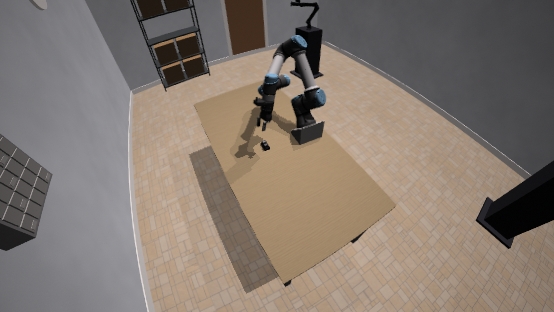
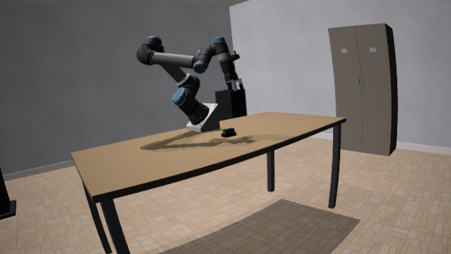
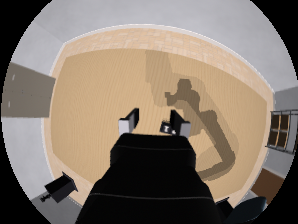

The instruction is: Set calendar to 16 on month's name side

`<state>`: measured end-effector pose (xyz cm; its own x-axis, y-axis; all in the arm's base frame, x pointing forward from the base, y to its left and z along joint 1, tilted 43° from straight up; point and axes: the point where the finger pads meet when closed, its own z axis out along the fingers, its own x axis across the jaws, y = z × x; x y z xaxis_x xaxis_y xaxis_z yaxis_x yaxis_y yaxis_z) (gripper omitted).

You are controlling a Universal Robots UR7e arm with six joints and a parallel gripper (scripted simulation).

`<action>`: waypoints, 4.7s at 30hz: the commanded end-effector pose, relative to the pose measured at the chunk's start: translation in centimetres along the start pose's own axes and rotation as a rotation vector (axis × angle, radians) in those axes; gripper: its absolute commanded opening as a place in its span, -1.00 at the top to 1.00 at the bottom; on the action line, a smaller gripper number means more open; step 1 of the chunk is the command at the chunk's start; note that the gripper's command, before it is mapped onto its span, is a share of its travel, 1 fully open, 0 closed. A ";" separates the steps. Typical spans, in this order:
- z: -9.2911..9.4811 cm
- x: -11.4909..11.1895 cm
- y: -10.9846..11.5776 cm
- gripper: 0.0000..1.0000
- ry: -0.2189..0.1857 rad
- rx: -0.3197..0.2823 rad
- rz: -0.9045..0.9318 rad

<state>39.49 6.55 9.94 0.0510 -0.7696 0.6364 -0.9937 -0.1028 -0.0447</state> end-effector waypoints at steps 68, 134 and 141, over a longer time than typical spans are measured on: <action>9.6 4.7 6.8 -1.00 0.116 -0.245 0.581; 13.2 4.6 8.3 -0.74 0.264 -0.154 1.777; 13.2 4.6 8.3 -0.74 0.264 -0.154 1.777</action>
<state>32.81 -6.13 2.29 -0.9735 0.2287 0.0070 0.1621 0.7111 -0.6841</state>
